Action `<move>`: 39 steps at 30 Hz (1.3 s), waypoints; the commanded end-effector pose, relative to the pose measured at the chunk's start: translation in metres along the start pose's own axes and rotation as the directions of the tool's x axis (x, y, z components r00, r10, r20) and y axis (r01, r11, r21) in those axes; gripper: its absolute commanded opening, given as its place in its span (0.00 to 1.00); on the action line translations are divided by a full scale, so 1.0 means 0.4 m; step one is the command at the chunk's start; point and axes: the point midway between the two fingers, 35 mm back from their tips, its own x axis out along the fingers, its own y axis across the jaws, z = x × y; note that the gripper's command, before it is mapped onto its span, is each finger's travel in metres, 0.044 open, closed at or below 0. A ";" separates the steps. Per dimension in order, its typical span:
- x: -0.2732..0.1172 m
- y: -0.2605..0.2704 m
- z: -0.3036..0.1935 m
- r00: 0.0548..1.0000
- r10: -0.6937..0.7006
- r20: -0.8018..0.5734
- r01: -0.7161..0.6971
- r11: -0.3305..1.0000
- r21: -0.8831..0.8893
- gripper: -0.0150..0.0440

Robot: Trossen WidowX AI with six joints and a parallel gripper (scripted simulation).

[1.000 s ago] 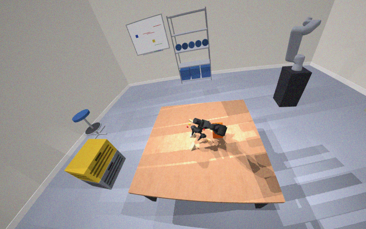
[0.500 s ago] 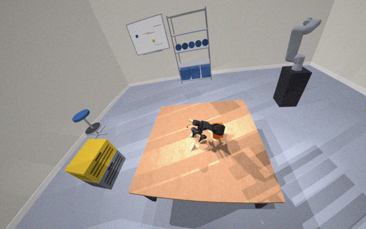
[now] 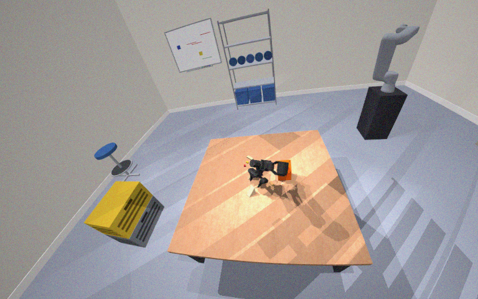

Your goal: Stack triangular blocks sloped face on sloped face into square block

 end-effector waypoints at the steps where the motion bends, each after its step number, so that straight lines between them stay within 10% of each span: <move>1: 0.015 -0.006 -0.001 1.000 -0.007 -0.008 0.007 1.000 0.004 1.00; 39: 0.155 0.018 0.007 1.000 -0.002 0.030 0.002 1.000 0.008 1.00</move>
